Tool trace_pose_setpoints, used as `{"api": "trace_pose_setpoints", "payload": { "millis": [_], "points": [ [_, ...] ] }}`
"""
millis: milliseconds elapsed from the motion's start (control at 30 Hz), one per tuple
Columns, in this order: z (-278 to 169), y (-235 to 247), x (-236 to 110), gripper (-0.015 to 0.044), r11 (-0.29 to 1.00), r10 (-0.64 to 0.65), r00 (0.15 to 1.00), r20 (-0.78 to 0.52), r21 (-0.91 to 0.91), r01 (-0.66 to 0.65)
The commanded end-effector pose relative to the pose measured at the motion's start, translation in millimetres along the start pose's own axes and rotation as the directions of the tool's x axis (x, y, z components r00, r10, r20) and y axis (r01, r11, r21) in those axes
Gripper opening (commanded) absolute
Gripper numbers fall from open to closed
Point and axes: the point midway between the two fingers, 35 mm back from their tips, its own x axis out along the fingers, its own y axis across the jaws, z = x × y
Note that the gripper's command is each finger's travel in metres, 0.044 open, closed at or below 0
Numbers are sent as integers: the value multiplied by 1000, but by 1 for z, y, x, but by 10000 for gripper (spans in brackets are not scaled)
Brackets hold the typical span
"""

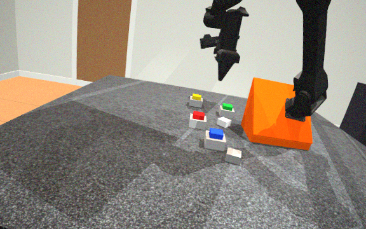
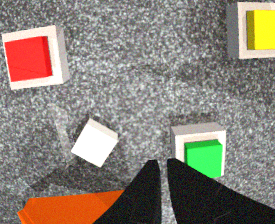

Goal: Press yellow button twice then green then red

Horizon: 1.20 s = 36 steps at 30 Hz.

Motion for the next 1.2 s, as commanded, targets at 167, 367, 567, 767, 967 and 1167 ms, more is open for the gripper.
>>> {"api": "trace_pose_setpoints", "payload": {
  "millis": [167, 367, 567, 767, 967, 1167],
  "points": [
    [50, 91, 1, 20, 999, 34, 999, 8, -12, -34],
    [51, 91, 11, 20, 999, 33, 999, 8, -12, -33],
    [51, 94, 63, 20, 999, 37, 999, 8, -13, -37],
    [51, 94, 67, 20, 999, 37, 999, 9, -13, -37],
    [52, 94, 77, 20, 999, 37, 999, 9, -13, -37],
    [52, 95, 87, 20, 999, 37, 999, 9, -13, -37]
  ]
}}
